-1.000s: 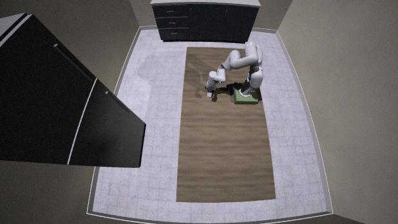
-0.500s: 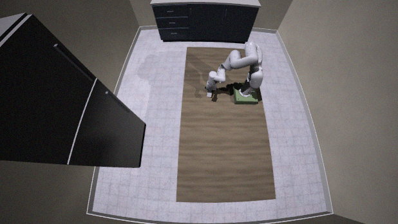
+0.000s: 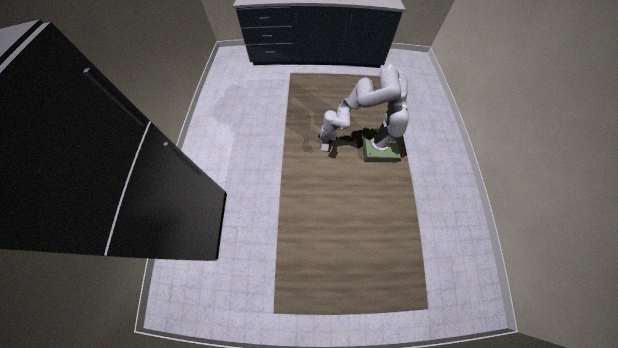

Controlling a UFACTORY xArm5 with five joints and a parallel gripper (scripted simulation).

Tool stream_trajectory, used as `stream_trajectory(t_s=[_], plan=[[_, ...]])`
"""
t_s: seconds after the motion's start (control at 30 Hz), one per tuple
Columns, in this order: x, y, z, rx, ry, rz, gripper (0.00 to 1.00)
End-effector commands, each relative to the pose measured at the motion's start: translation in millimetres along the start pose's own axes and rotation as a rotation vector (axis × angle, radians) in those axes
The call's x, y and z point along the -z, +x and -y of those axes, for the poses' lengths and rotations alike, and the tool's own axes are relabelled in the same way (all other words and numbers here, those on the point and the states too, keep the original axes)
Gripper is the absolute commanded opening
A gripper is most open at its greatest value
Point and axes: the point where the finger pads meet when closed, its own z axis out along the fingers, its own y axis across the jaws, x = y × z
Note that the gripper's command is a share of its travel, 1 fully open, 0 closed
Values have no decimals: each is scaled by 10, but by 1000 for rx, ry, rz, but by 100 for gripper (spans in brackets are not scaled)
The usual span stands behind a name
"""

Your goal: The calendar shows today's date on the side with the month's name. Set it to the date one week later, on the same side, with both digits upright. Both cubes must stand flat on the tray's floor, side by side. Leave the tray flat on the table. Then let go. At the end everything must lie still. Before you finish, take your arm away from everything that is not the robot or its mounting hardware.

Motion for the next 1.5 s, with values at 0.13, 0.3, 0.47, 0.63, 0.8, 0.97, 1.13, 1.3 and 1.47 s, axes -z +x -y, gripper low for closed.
stream_trajectory(t_s=[0.13,0.3,0.47,0.63,0.8,0.97,1.13,1.3,1.47], plan=[[8,1,-12,0,-3,0,27],[8,1,-12,0,-3,0,27],[8,1,-12,0,-3,0,27],[8,1,-12,0,-3,0,27],[8,1,-12,0,-3,0,27],[8,1,-12,0,-3,0,27],[8,1,-12,0,-3,0,27],[8,1,-12,0,-3,0,27],[8,1,-12,0,-3,0,31]])
